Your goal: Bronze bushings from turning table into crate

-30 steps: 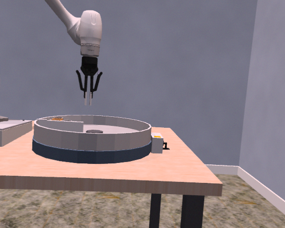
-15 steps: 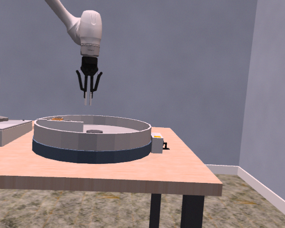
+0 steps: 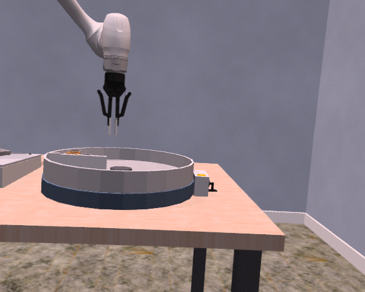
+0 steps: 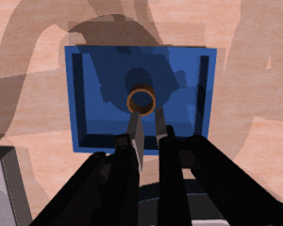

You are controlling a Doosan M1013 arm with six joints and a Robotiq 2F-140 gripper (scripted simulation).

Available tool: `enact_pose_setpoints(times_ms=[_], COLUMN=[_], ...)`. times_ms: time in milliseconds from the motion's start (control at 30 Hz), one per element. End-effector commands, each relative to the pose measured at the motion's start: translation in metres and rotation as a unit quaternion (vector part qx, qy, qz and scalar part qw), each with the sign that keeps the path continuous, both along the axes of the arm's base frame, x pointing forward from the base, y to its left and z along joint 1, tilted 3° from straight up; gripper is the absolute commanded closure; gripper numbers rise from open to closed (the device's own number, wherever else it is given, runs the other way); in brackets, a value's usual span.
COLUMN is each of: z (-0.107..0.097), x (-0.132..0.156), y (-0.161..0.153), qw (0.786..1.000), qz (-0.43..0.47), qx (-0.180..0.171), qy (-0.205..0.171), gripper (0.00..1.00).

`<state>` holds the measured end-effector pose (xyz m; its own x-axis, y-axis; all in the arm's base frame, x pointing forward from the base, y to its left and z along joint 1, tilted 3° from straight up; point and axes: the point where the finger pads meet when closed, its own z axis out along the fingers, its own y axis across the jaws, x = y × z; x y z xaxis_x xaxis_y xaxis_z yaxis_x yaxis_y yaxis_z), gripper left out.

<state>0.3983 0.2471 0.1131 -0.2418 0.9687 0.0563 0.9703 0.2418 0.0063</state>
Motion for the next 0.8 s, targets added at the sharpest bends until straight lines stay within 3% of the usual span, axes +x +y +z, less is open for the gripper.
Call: enact_pose_setpoints(times_ms=[0,33,200,700,767], z=[0.0,0.0,0.0,-0.01,-0.01], x=[0.0,0.0,-0.002,-0.037,-0.037], y=[0.0,0.0,-0.012,-0.177,-0.177], qw=[1.0,1.0,1.0,1.0,1.0], qz=[0.0,0.0,0.0,0.0,0.0], qx=[0.0,0.0,0.0,0.0,0.0], qy=[0.0,0.0,0.0,0.0,0.0], gripper=[0.9,0.72,0.72,0.72,0.72])
